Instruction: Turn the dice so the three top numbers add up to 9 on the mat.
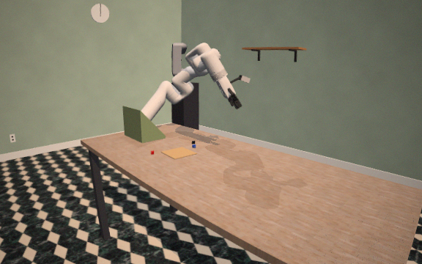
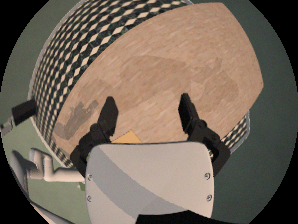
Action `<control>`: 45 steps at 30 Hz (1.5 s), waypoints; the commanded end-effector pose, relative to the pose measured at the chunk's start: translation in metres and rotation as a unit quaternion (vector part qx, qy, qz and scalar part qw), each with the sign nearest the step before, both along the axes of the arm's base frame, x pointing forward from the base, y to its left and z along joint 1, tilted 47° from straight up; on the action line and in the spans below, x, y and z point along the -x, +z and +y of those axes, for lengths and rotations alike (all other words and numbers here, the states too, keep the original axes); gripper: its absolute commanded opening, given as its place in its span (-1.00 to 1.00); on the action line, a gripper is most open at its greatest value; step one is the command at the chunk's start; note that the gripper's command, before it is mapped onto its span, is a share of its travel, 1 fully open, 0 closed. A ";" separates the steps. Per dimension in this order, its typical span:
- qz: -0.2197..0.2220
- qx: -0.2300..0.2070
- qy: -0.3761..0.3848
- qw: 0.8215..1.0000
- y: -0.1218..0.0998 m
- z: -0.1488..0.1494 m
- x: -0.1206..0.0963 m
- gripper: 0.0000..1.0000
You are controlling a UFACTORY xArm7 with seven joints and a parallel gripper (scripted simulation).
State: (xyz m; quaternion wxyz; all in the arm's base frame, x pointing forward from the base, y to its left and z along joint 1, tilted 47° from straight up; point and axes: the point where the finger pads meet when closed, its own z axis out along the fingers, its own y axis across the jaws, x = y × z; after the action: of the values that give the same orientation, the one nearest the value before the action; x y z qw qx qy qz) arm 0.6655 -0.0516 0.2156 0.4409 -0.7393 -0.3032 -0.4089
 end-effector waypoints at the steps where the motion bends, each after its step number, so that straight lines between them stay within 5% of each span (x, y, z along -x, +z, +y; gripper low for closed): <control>1: 0.079 0.019 -0.028 0.996 -0.058 -0.022 0.024 1.00; 4: 0.101 0.024 -0.034 0.994 -0.073 -0.027 0.032 1.00; 7: 0.161 0.036 -0.051 0.985 -0.112 -0.040 0.058 1.00; 10: 0.170 0.038 -0.054 0.983 -0.119 -0.042 0.063 1.00; 11: 0.214 0.047 -0.066 0.973 -0.146 -0.052 0.086 1.00; 15: 0.237 0.052 -0.072 0.967 -0.160 -0.056 0.098 1.00; 18: 0.298 0.064 -0.088 0.948 -0.195 -0.068 0.136 1.00; 20: 0.298 0.064 -0.088 0.948 -0.195 -0.068 0.136 1.00; 22: 0.350 0.074 -0.101 0.928 -0.223 -0.078 0.172 1.00; 26: 0.351 0.074 -0.102 0.928 -0.224 -0.078 0.173 1.00; 27: 0.396 0.083 -0.112 0.907 -0.245 -0.085 0.207 1.00; 29: 0.396 0.083 -0.112 0.907 -0.245 -0.085 0.207 1.00; 30: 0.428 0.089 -0.120 0.891 -0.259 -0.089 0.232 1.00; 33: 0.432 0.090 -0.120 0.889 -0.261 -0.090 0.236 1.00; 36: 0.476 0.098 -0.130 0.865 -0.278 -0.095 0.274 1.00; 45: 0.490 0.101 -0.133 0.856 -0.283 -0.096 0.287 1.00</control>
State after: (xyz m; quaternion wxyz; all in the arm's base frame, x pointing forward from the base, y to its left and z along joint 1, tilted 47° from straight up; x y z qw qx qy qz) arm 0.3819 -0.1448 -0.0665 0.4001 -0.9162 0.0100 -0.0175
